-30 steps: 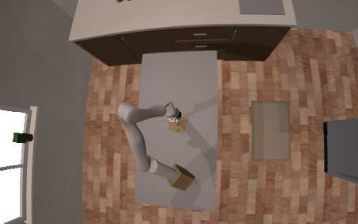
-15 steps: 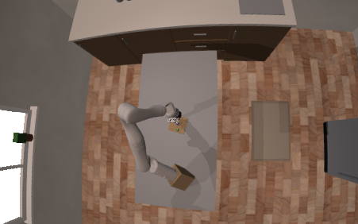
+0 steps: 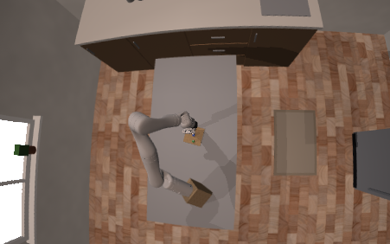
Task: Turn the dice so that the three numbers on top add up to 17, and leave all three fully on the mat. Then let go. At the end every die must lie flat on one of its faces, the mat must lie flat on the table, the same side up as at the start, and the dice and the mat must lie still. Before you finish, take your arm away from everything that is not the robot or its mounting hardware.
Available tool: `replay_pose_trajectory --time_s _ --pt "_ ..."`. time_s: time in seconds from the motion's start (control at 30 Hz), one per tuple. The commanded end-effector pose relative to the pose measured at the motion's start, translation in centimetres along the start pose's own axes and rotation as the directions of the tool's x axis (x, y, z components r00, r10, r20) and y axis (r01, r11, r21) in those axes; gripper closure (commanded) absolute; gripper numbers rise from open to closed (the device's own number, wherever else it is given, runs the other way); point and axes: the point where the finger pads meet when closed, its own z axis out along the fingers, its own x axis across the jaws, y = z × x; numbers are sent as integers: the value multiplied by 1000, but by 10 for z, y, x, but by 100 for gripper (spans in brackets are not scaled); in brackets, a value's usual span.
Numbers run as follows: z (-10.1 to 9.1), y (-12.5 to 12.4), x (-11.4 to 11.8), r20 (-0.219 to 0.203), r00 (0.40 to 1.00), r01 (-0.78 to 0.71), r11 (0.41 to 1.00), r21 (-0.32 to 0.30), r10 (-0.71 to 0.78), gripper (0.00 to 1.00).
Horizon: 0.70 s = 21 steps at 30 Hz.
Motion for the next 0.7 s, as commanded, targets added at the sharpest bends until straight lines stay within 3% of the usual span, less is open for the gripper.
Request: replay_pose_trajectory --time_s 0.0,0.67 --pt "-1 0 0 1 1000 0 1000 -1 0 66" --pt "3 0 0 1 1000 0 1000 -1 0 66"
